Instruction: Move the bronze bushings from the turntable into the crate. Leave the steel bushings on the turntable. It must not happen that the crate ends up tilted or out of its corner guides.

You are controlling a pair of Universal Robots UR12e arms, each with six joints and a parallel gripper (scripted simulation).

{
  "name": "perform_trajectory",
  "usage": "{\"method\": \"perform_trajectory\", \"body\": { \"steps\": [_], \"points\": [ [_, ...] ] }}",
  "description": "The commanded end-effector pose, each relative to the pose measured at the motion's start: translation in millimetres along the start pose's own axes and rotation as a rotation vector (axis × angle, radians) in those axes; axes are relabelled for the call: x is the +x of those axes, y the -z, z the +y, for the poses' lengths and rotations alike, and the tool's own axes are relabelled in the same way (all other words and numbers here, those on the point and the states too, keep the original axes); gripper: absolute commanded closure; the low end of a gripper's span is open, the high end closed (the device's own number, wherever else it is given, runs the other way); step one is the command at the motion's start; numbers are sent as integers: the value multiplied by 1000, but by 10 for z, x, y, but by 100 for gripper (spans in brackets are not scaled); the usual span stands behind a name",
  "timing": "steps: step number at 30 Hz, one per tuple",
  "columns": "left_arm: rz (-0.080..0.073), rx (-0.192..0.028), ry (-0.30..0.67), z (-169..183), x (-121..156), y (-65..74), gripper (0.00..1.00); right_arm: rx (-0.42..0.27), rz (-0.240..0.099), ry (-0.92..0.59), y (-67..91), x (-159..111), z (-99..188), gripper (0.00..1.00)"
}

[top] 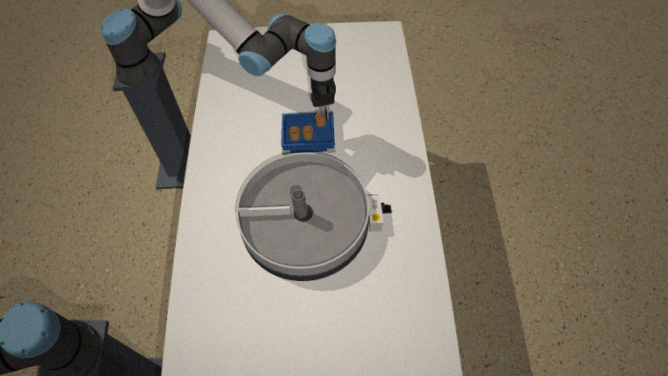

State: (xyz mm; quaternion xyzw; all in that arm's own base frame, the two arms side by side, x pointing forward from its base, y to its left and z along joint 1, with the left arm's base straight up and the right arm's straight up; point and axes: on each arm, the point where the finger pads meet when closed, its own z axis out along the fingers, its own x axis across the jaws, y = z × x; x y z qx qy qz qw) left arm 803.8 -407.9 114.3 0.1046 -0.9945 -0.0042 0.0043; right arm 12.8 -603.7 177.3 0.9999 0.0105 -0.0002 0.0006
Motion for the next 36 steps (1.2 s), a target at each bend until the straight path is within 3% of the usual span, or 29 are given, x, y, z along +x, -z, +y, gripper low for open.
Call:
{"method": "perform_trajectory", "body": {
  "steps": [1, 7, 13, 36],
  "points": [
    [-6, 8, -1, -16, -11, -122, 100, 1, 0, 1, -3, 6, 2, 0],
    [-6, 8, -1, -16, -13, -230, 100, 1, 0, 1, -3, 6, 2, 0],
    [-11, 14, -1, -36, -30, -178, 100, 1, 0, 1, -3, 6, 2, 0],
    [-9, 12, -1, -34, -28, -197, 100, 1, 0, 1, -3, 6, 2, 0]
  ]
}}
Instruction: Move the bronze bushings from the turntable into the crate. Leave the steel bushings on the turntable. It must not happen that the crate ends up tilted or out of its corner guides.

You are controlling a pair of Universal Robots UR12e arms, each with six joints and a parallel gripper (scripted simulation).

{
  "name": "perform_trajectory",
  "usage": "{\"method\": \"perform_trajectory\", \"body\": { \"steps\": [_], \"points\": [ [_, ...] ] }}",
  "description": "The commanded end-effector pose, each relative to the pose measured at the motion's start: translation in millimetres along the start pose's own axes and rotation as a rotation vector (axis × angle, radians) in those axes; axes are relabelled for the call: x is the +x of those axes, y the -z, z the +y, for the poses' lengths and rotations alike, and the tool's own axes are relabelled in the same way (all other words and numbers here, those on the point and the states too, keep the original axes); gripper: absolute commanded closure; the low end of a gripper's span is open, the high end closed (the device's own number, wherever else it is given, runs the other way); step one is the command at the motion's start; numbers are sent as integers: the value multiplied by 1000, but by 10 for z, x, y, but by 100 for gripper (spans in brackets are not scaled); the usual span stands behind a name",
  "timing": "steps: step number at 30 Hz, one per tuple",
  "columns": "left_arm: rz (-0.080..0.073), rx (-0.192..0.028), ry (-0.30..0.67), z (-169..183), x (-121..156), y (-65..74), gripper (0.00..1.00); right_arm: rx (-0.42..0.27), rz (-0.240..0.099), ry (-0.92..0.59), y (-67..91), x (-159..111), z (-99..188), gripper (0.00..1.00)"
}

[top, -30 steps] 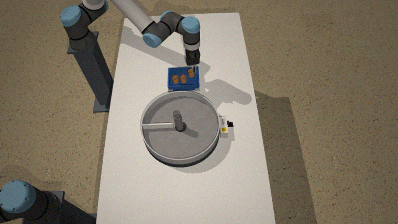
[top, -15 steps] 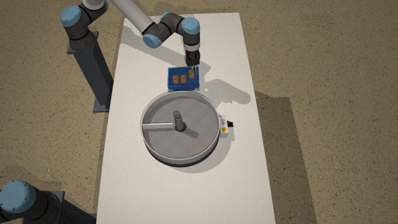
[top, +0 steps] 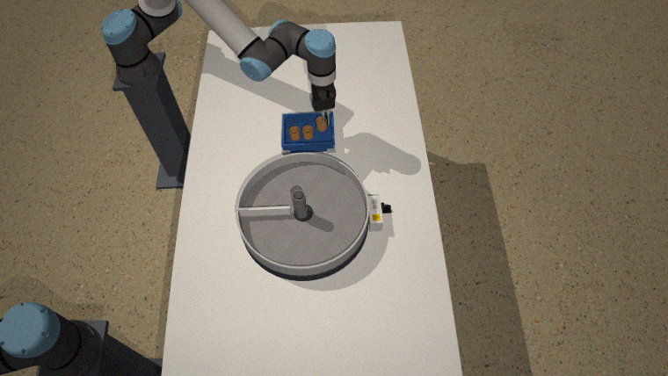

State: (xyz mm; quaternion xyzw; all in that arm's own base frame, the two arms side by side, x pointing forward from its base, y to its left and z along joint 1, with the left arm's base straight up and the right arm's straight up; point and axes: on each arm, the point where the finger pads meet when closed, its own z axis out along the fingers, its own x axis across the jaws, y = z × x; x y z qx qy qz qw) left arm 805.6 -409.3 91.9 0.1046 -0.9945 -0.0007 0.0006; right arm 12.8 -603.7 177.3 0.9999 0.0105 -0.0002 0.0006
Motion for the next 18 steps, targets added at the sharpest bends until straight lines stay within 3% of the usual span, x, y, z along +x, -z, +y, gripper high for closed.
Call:
{"method": "perform_trajectory", "body": {
  "steps": [1, 18],
  "points": [
    [-3, 4, -1, -15, -11, 26, 100, 1, 0, 1, -3, 6, 2, 0],
    [-2, 3, -1, -11, -8, -1, 100, 1, 0, 1, -3, 6, 2, 0]
  ]
}}
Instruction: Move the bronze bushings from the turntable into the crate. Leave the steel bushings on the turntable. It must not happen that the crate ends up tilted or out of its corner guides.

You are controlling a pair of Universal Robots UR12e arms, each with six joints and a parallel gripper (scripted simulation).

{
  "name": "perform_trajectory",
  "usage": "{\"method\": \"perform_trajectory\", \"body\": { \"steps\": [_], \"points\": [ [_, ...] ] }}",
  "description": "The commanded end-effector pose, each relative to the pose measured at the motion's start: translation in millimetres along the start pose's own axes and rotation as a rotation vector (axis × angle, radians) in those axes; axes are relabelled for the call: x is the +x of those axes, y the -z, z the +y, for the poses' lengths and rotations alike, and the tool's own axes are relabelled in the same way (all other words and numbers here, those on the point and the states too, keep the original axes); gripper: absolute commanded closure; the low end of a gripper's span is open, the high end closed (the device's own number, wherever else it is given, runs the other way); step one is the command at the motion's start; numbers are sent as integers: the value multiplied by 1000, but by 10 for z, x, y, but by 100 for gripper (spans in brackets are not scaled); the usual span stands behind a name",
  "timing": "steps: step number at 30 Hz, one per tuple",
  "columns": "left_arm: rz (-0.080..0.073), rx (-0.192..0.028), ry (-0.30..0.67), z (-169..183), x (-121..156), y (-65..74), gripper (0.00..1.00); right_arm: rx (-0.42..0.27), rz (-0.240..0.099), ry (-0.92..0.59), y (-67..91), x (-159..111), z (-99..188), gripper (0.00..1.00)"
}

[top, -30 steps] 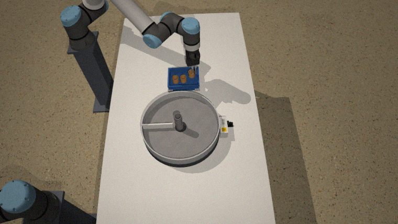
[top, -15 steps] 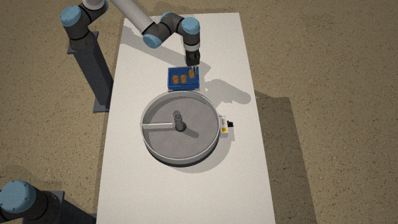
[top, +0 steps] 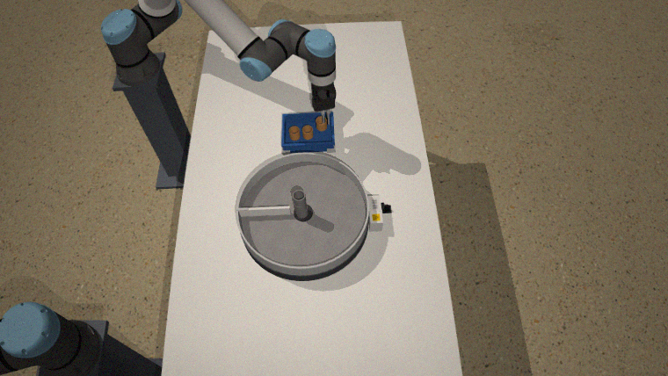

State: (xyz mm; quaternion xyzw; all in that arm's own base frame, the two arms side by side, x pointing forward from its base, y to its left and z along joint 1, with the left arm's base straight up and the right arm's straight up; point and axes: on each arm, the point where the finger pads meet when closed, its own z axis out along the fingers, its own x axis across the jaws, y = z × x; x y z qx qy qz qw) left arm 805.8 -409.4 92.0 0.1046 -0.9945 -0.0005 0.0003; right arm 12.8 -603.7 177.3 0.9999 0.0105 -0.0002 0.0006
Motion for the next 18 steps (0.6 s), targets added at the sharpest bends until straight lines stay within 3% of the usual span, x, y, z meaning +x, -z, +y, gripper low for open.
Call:
{"method": "perform_trajectory", "body": {
  "steps": [1, 18],
  "points": [
    [-1, 2, -1, -7, -6, -14, 100, 1, 0, 1, -3, 6, 2, 0],
    [1, -1, -1, 11, 4, -258, 100, 1, 0, 1, -3, 6, 2, 0]
  ]
}}
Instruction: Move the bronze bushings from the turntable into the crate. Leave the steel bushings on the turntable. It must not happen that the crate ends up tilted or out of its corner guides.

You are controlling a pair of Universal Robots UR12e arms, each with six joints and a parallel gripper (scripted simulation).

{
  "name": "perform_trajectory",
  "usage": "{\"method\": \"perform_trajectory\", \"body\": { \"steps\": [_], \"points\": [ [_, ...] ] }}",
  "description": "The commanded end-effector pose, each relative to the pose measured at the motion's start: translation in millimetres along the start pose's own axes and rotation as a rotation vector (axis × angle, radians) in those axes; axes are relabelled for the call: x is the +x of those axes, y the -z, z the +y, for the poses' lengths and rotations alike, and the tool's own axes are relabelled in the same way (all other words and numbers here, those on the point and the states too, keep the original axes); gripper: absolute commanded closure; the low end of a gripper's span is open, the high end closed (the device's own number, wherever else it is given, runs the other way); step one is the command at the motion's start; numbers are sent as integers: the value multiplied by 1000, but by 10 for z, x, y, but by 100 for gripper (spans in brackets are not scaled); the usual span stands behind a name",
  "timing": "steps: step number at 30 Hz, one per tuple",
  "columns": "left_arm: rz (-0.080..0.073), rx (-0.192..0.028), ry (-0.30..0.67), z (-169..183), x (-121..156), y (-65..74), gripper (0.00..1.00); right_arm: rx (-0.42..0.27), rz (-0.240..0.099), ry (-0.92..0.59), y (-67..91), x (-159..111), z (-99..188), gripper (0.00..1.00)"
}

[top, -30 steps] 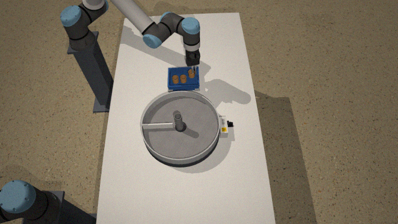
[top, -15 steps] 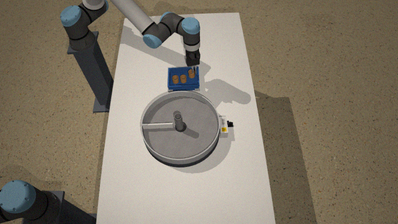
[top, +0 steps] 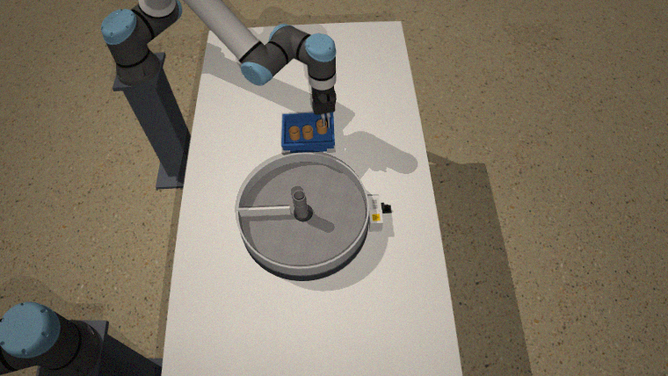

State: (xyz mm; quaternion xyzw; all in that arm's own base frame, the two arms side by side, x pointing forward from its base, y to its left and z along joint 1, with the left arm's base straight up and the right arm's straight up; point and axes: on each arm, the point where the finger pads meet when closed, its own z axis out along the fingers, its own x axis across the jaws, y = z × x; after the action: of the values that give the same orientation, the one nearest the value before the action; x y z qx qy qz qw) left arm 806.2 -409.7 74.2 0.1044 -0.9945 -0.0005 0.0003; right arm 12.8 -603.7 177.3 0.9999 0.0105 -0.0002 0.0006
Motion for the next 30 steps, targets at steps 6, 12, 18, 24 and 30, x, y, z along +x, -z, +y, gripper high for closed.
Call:
{"method": "perform_trajectory", "body": {
  "steps": [6, 12, 18, 24, 30],
  "points": [
    [1, -1, 0, 17, 7, -167, 100, 1, 0, 1, -3, 6, 2, 0],
    [0, 1, 0, 14, 3, -219, 100, 1, 0, 1, -3, 6, 2, 0],
    [0, 1, 0, 16, 3, -253, 100, 1, 0, 1, -3, 6, 2, 0],
    [-1, 2, 0, 11, -1, -241, 100, 1, 0, 1, -3, 6, 2, 0],
    [-1, 2, 0, 10, -2, -237, 100, 1, 0, 1, -3, 6, 2, 0]
  ]
}}
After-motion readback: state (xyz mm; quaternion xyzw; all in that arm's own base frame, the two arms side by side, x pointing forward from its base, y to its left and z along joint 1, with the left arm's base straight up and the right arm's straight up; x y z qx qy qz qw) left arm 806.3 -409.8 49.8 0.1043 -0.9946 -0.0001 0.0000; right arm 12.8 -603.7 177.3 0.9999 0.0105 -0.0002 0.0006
